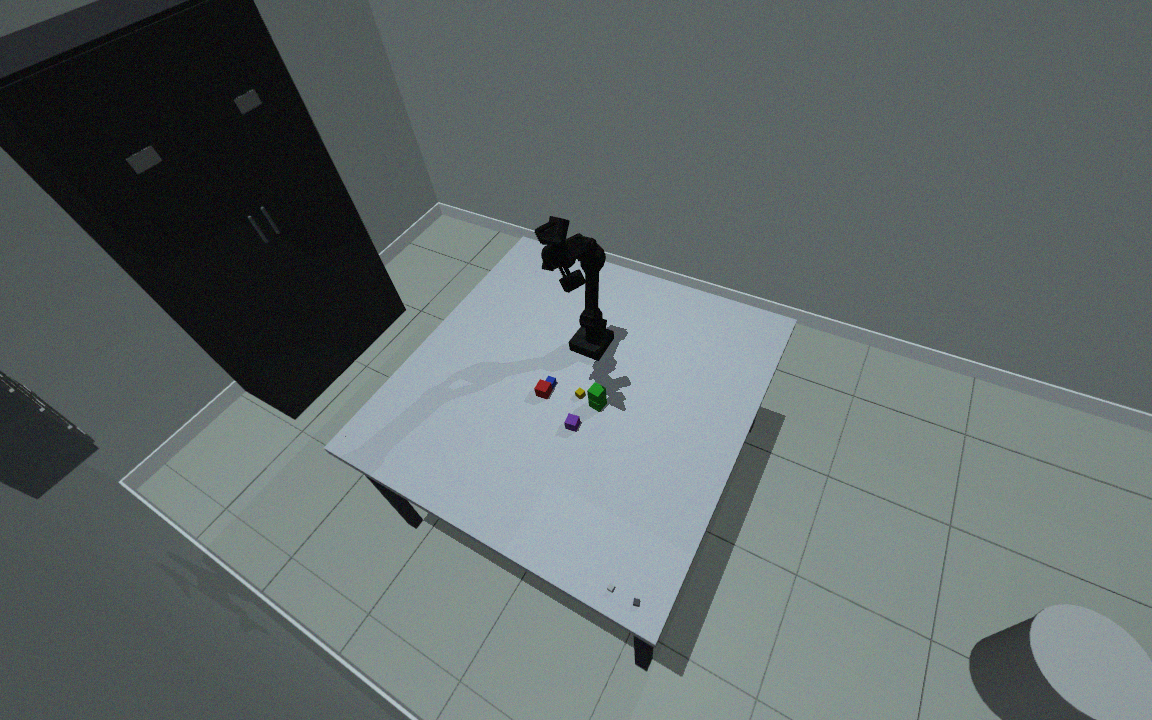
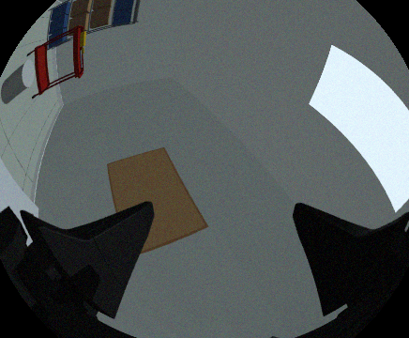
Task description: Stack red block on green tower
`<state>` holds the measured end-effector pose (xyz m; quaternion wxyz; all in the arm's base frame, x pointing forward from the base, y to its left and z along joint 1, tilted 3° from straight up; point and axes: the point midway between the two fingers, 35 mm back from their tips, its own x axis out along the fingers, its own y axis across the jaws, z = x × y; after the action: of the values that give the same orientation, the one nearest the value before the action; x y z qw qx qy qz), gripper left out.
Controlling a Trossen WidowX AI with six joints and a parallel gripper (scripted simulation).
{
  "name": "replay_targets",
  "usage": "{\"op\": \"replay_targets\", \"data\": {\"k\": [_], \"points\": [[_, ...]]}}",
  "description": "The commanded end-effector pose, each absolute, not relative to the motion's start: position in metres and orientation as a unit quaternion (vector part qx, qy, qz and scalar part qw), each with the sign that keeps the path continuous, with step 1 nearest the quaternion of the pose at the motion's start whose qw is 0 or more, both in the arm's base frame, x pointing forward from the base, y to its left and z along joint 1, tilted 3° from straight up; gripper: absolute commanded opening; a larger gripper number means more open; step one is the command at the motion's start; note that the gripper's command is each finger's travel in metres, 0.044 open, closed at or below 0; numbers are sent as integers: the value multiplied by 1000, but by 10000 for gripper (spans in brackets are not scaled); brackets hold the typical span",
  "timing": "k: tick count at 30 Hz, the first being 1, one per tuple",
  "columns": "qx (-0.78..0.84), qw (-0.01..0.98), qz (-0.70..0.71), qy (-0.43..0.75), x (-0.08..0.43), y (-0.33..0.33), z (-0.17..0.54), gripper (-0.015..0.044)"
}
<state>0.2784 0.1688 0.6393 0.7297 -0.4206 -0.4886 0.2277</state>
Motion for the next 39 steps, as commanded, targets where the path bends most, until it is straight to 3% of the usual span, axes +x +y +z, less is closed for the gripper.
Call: {"op": "replay_targets", "data": {"k": [1, 9, 17, 24, 31, 39], "points": [[-389, 805, 262, -363, 337, 164, 588, 440], [-317, 899, 288, -95, 416, 139, 461, 440], [-233, 917, 259, 196, 438, 96, 316, 440], [-159, 854, 191, 456, 399, 48, 194, 440], [-104, 715, 100, 684, 308, 1, 112, 440], [-99, 692, 88, 709, 300, -7, 105, 440]]}}
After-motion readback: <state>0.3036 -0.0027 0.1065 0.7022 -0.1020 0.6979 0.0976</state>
